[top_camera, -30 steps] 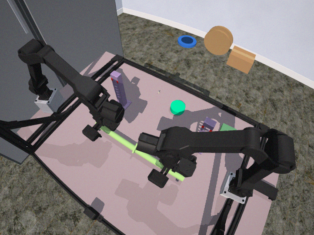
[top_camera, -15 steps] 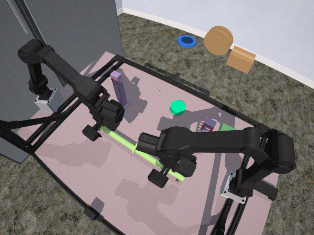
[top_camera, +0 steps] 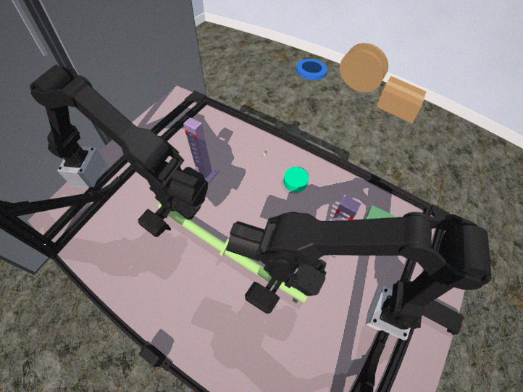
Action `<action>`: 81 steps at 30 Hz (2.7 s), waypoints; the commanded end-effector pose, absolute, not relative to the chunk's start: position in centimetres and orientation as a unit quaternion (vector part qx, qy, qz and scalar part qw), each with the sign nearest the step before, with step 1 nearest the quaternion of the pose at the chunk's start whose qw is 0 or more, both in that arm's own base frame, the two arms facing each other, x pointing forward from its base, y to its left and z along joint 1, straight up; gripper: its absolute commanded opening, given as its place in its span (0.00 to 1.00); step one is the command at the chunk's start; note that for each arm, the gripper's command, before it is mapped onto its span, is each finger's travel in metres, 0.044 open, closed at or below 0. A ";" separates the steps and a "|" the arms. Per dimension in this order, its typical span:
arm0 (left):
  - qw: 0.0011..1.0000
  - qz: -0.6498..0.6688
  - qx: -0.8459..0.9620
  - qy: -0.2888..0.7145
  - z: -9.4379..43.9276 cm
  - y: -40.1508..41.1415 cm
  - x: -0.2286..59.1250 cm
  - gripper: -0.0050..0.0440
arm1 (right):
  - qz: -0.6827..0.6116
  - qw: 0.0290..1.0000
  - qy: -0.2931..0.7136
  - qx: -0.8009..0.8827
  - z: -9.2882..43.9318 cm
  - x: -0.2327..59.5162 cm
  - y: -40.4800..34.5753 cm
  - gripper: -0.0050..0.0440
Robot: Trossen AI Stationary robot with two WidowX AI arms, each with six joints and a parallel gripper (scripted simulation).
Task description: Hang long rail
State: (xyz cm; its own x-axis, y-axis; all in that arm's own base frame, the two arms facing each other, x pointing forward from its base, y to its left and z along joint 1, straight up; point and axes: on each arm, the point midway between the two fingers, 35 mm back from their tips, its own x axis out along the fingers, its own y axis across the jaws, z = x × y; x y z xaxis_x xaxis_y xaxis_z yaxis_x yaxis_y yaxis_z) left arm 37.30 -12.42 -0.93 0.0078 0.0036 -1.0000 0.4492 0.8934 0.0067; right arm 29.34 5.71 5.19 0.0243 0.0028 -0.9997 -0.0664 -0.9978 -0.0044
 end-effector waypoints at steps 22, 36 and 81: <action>0.686 -0.161 0.165 0.690 -4.3 -12.2 36.9 1.00 | 0.703 0.024 0.023 -0.711 2.0 28.9 5.7 1.00; 0.686 -0.161 0.165 0.690 -4.3 -12.2 36.9 0.71 | 0.703 0.024 0.023 -0.711 2.0 28.9 5.7 0.71; 0.686 -0.161 0.165 0.690 -0.4 -12.4 37.0 0.10 | 0.703 0.024 0.023 -0.711 5.7 29.0 5.6 0.10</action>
State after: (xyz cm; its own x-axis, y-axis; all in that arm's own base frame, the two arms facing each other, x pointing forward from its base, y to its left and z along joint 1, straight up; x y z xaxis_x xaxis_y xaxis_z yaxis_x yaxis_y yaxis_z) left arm 36.90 -12.23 -1.03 -0.0115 0.0113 -0.9999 0.4482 0.8939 0.0050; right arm 28.93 5.69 5.31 0.0090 0.0005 -1.0000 -0.0646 -0.9979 -0.0011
